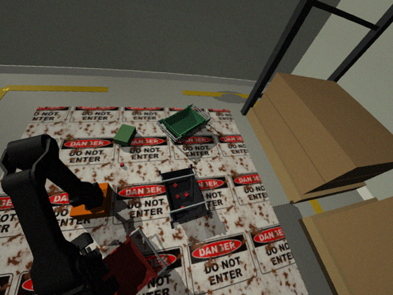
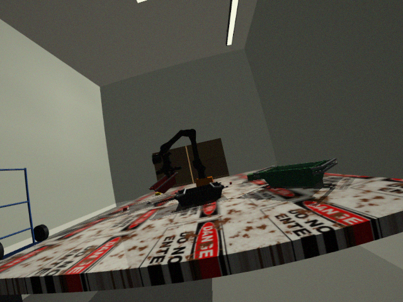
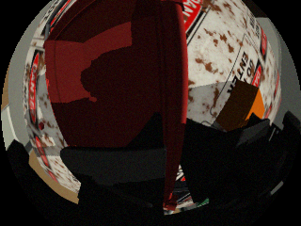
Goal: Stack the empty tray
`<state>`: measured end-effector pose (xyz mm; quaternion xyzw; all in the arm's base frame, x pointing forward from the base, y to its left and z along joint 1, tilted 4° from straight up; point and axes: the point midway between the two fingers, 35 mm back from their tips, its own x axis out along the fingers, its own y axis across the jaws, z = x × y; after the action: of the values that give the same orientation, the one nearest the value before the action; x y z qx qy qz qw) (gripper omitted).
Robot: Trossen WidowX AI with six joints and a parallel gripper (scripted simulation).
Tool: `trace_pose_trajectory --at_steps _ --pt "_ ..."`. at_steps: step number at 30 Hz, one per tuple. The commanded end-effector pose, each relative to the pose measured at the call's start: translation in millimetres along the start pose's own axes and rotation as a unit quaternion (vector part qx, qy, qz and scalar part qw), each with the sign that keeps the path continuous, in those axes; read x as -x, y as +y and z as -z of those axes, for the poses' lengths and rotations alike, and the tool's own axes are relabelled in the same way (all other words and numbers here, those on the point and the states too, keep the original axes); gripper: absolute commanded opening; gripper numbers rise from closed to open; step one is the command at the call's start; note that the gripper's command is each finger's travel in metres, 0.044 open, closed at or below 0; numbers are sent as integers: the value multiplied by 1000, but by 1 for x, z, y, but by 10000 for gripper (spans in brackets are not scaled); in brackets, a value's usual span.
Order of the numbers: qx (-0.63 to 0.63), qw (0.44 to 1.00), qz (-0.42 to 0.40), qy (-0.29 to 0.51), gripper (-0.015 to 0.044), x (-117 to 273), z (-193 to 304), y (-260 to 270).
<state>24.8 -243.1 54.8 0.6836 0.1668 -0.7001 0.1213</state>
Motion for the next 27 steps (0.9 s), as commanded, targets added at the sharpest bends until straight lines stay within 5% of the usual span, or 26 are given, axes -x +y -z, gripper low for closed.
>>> trace_pose_trajectory --at_steps 1,27 --pt "-2 1000 -11 -4 0 16 -6 18" --pt "-3 1000 -14 -5 0 82 -27 83"
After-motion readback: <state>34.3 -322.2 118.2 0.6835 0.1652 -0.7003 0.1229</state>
